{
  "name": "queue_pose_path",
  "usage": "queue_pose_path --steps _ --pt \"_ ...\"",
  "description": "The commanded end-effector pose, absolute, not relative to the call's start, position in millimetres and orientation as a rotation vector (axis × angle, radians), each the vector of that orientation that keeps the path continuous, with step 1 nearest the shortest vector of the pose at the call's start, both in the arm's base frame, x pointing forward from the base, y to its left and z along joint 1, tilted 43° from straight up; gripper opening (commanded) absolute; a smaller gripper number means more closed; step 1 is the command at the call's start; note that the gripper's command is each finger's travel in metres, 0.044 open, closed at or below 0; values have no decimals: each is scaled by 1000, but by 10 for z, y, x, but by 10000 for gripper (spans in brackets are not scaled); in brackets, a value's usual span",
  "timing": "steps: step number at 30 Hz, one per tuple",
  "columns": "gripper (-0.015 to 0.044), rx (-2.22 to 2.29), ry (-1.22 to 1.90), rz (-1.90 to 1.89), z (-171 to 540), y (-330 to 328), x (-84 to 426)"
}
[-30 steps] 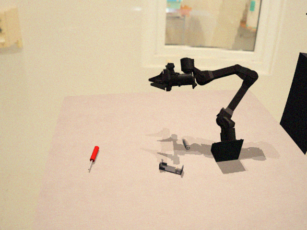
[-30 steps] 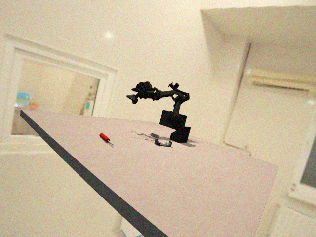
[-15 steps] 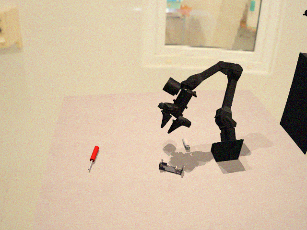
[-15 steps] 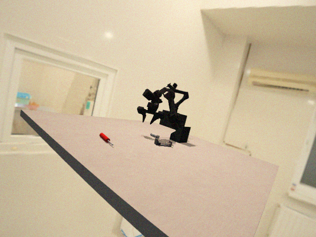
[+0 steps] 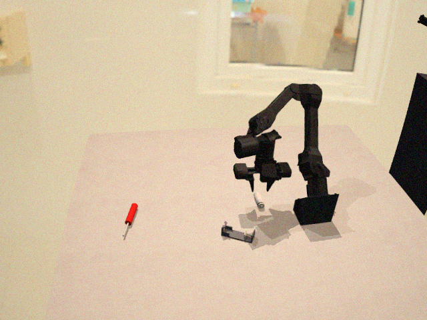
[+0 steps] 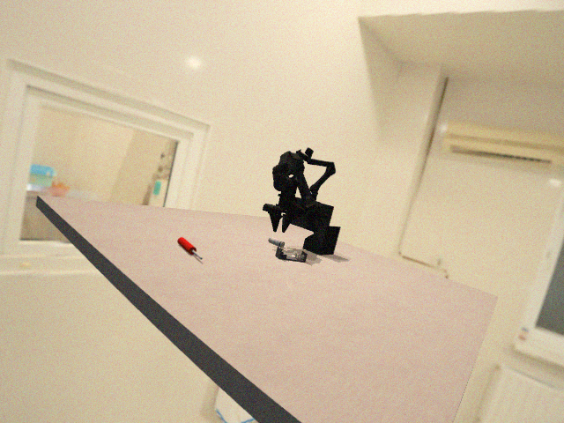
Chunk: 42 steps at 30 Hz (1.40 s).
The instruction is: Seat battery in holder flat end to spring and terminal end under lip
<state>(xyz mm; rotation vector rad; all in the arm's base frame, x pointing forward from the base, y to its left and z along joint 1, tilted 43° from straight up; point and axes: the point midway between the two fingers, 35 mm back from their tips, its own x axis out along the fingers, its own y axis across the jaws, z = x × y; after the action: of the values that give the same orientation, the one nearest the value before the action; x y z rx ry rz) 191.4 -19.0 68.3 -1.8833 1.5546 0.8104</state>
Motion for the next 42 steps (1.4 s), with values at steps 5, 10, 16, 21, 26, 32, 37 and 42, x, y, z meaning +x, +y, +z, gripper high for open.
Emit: queue_pose_path --steps 5,10,16,21,26,32,37,42 --pt "239 -1926 1571 842 698 -203 1901" --pt "239 -1925 1570 843 644 -245 1917" --pt "239 -1925 1569 844 571 -305 1936" --pt "239 -1925 1569 844 512 -357 1948" --pt "239 -1925 1569 843 456 -411 1958" --pt "239 -1926 1570 842 390 -477 1965" --pt "239 -1927 1572 840 341 -531 1968" --pt "160 -1928 1572 839 334 -538 1968"
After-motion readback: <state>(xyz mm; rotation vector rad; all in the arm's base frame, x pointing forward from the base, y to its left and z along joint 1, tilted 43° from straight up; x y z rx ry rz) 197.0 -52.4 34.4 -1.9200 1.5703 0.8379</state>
